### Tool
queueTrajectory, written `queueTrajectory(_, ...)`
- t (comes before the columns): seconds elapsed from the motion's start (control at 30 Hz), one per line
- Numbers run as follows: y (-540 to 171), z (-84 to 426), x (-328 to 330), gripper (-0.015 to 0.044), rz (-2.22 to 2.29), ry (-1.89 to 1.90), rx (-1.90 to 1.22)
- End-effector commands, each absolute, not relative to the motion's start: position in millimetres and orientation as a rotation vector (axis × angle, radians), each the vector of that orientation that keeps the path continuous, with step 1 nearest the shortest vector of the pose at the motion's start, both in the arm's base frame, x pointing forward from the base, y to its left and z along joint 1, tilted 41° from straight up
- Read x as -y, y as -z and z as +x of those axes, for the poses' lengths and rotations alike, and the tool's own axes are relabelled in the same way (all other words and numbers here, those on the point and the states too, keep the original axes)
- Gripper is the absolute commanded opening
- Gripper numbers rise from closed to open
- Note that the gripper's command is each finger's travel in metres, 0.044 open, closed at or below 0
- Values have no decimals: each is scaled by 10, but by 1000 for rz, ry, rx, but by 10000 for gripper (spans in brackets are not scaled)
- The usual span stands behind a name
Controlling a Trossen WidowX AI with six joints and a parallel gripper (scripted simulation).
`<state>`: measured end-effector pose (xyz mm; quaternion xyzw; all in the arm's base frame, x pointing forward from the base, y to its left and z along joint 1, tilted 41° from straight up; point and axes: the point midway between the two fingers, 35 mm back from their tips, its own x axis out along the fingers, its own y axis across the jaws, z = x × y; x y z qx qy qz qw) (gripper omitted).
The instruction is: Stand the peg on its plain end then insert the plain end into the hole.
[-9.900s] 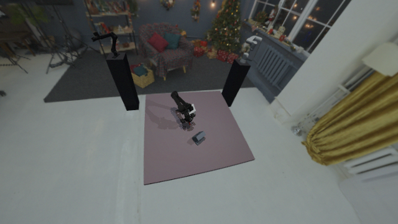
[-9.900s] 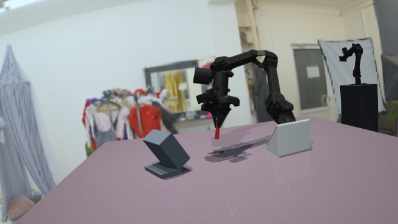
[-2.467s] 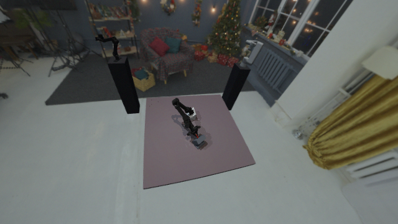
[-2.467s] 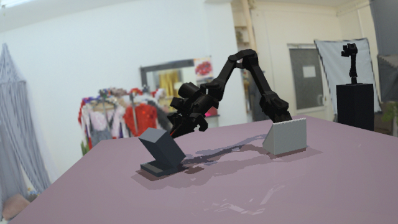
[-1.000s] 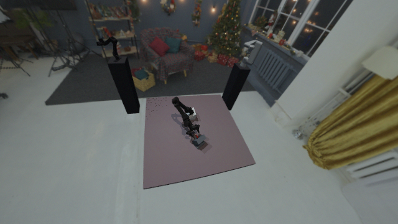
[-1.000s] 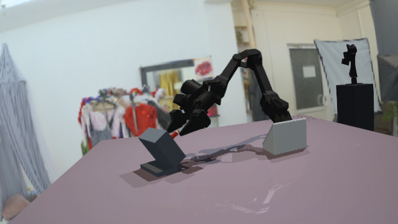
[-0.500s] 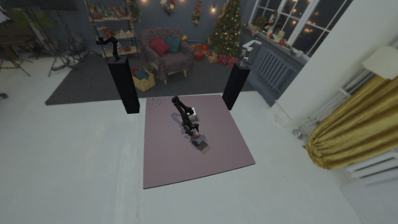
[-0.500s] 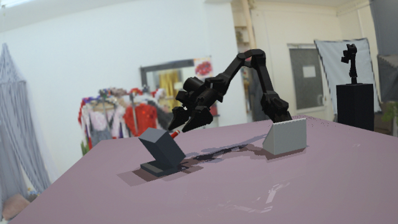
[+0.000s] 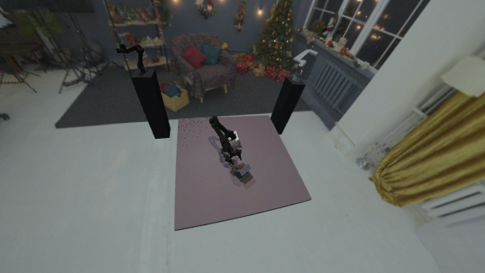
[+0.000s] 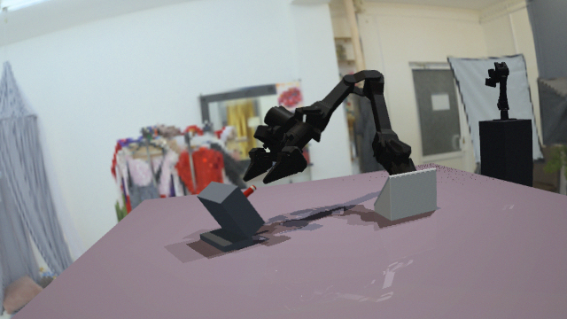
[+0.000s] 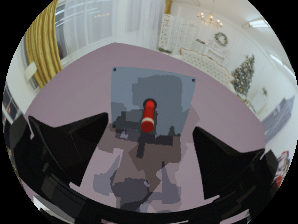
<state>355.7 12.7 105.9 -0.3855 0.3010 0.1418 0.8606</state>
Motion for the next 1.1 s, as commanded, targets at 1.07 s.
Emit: queueTrajectory(1.07,-1308,3272,-123,440,-810,-298,-627)
